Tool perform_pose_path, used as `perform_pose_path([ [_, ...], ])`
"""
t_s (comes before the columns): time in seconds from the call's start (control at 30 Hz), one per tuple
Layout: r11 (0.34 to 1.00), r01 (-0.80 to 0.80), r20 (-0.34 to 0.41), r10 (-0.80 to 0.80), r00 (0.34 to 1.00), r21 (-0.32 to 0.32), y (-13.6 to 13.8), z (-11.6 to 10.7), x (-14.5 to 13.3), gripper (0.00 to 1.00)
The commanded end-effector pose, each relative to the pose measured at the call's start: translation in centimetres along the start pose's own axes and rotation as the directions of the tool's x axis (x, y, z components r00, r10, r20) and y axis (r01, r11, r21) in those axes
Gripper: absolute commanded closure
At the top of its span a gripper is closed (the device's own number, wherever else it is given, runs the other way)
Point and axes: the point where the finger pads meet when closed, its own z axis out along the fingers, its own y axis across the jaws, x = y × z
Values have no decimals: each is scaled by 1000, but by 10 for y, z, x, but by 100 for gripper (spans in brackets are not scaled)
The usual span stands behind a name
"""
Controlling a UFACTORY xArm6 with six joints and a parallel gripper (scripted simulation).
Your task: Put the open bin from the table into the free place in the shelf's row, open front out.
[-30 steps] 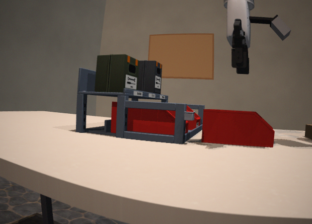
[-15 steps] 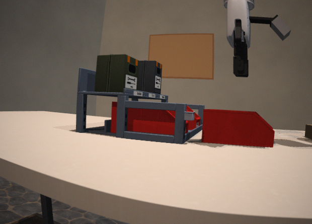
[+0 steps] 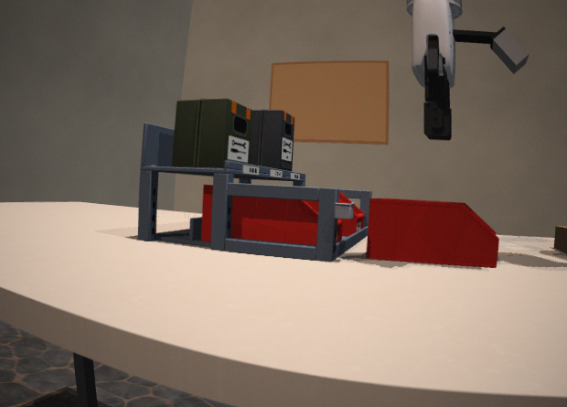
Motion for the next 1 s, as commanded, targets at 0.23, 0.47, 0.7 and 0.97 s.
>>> perform_pose_path([
  [0.23, 1000, 0, 4, 0, 1000, -2, 1, -1, -1, 72],
  [0.47, 1000, 0, 4, 0, 1000, -2, 1, 29, -1, 72],
  [0.7, 1000, 0, 4, 0, 1000, -2, 1, 29, -1, 72],
  [0.97, 1000, 0, 4, 0, 1000, -2, 1, 64, -1, 72],
])
